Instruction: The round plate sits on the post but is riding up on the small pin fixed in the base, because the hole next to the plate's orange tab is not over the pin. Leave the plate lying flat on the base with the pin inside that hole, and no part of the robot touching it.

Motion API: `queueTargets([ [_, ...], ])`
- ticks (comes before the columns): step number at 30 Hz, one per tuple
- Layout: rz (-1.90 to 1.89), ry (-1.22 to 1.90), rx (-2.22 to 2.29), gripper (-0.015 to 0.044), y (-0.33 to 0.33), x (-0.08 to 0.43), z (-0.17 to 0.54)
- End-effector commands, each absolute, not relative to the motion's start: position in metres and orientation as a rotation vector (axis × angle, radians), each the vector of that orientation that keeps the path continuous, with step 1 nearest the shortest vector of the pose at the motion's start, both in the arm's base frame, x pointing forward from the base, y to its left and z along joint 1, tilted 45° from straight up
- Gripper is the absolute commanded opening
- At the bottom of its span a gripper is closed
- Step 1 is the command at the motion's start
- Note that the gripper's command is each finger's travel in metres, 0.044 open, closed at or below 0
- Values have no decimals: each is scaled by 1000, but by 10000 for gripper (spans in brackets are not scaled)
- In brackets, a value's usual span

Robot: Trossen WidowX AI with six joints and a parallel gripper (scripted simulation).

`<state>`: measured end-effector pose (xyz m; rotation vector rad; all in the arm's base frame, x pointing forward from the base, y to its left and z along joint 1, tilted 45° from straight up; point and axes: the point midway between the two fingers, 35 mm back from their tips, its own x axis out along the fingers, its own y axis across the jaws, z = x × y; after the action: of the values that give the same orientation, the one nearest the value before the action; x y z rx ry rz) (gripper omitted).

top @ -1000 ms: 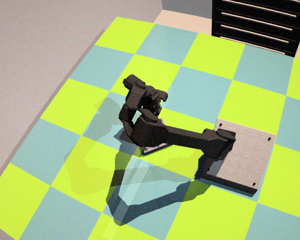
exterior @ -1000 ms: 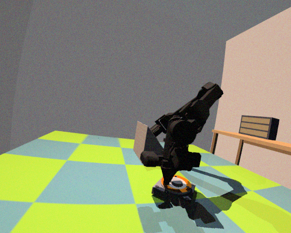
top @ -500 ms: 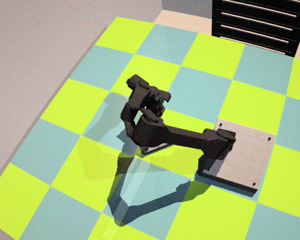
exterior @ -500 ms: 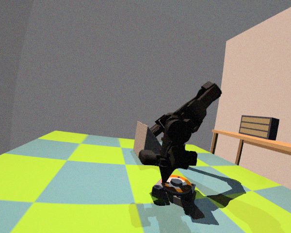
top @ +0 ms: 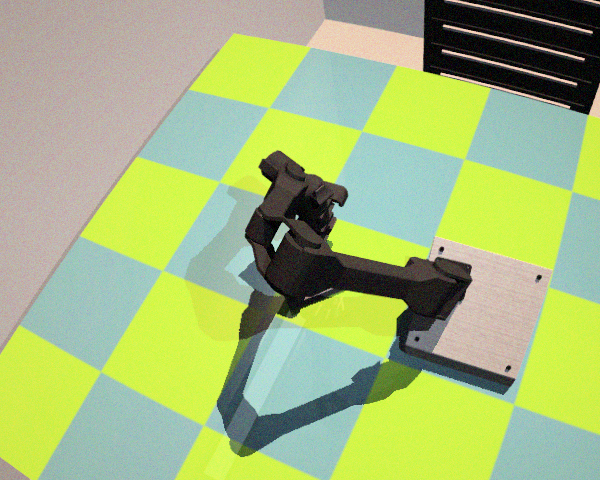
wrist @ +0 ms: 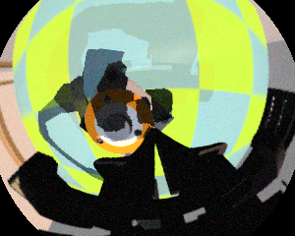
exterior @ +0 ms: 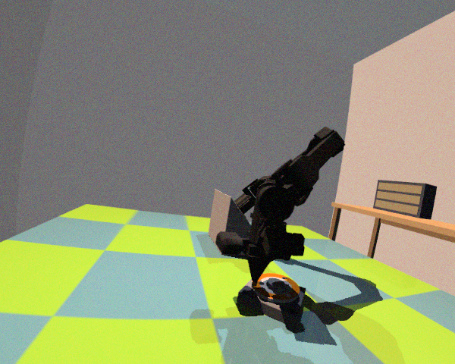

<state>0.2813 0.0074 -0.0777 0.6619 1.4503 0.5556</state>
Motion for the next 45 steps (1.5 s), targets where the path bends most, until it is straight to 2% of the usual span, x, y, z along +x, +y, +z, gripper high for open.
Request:
queueTargets([
  [1,558,1461,665,0,10,273,-78],
  [45,559,1463,667,0,35,240,-51],
])
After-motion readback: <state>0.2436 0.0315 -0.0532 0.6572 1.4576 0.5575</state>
